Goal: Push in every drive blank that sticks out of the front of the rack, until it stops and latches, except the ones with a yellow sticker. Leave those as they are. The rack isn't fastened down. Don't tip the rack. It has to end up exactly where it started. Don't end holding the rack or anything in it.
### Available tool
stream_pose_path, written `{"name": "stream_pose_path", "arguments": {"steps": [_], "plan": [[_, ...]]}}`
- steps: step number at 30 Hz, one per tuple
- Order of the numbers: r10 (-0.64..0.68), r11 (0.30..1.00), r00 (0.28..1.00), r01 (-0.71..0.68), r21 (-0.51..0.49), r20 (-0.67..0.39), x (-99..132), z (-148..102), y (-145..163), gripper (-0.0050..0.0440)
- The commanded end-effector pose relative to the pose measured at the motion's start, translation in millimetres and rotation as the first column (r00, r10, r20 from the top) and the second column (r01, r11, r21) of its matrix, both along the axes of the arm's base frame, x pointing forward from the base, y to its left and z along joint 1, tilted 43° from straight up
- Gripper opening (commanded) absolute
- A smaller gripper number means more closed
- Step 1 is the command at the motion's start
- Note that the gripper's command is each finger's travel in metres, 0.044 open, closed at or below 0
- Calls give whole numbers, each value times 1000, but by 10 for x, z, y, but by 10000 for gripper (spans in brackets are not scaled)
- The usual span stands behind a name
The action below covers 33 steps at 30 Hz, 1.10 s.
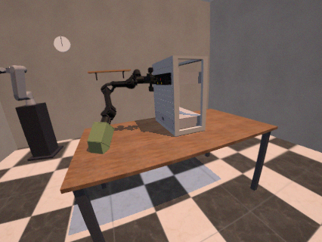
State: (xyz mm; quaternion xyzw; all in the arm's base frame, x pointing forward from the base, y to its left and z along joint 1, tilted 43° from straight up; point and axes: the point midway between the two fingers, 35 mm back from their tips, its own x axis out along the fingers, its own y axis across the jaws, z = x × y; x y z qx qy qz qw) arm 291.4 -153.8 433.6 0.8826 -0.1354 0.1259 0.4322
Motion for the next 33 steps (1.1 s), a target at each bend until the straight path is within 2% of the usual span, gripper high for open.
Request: {"name": "stream_pose_path", "arguments": {"steps": [1, 33], "plan": [[-12, 1000, 999, 13, -26, 35, -32, 162, 11, 0], [-12, 1000, 999, 13, -26, 35, -12, 193, 9, 0]]}}
